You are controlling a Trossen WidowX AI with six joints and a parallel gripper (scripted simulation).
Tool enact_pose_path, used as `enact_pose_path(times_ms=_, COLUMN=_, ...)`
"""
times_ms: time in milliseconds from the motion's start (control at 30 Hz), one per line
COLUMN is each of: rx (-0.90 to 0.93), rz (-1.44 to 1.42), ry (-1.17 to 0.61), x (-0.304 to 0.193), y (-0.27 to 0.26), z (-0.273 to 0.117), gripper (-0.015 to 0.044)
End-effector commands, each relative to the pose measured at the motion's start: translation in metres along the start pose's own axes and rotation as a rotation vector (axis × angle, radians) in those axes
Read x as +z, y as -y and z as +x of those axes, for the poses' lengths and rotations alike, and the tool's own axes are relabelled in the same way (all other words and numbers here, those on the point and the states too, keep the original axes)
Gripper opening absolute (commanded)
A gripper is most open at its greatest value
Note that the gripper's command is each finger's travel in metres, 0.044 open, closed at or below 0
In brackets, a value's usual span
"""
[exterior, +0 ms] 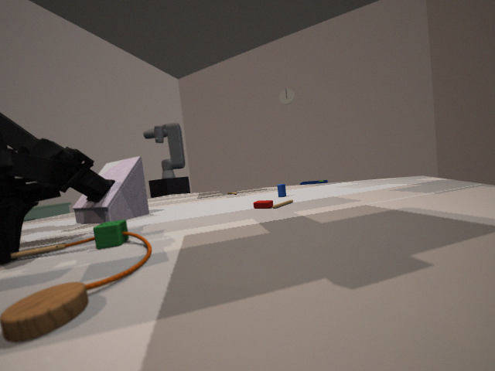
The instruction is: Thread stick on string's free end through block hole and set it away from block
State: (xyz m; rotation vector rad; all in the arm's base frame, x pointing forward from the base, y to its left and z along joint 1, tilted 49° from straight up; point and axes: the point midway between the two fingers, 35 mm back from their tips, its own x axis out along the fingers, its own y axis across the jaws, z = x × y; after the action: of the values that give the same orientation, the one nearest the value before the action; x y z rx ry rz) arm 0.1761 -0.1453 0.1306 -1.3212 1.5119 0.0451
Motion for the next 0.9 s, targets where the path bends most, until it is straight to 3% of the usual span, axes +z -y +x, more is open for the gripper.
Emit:
enact_pose_path(times_ms=0, rx=0.0, rz=0.005, ry=-0.018, x=-0.003, y=0.001, z=0.002, gripper=0.0)
enact_pose_path(times_ms=533, rx=0.0, rz=0.005, ry=-0.018, x=-0.003, y=0.001, z=0.002, gripper=0.0)
enact_pose_path(times_ms=800, rx=0.004, rz=0.002, ry=0.003, x=0.002, y=0.0, z=-0.005, gripper=0.021)
enact_pose_path(times_ms=867, rx=0.012, rz=0.005, ry=0.008, x=0.007, y=0.001, z=-0.021, gripper=0.021)
